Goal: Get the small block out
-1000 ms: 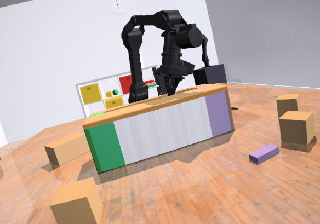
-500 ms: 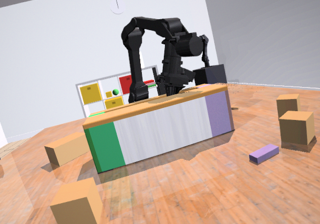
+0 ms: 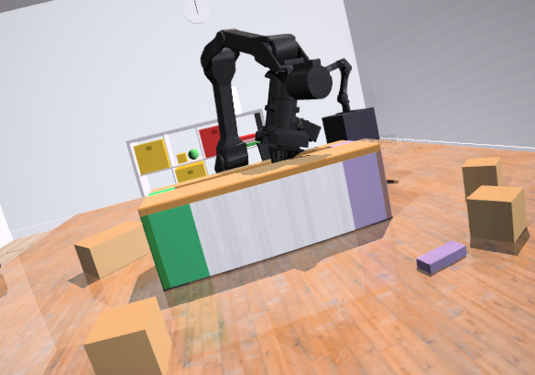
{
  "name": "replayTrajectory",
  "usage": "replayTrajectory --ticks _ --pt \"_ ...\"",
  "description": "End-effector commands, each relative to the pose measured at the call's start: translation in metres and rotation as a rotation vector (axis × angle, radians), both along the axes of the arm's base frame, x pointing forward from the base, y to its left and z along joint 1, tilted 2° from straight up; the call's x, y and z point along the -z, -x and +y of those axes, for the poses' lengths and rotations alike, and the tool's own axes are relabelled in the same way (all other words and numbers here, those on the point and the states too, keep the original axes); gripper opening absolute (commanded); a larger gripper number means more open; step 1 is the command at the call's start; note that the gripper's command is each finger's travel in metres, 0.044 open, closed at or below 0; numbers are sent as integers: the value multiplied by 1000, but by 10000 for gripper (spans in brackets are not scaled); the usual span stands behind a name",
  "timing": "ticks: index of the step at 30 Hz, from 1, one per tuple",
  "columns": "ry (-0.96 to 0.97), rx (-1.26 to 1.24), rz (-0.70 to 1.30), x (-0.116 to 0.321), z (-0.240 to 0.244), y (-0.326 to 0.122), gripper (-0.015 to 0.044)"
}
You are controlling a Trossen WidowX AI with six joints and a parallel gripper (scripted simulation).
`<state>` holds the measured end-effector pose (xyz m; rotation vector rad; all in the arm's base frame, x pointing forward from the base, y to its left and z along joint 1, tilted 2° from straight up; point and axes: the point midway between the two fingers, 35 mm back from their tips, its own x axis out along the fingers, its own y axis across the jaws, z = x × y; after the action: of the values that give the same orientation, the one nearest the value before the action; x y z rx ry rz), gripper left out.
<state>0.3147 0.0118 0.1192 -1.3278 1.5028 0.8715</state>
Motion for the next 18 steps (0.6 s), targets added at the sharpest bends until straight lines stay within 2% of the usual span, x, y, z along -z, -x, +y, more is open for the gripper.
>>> replayTrajectory --ticks 1,18 --pt "4 1 -4 -1 -11 2 400" --pt "8 1 -4 -1 -53 8 400"
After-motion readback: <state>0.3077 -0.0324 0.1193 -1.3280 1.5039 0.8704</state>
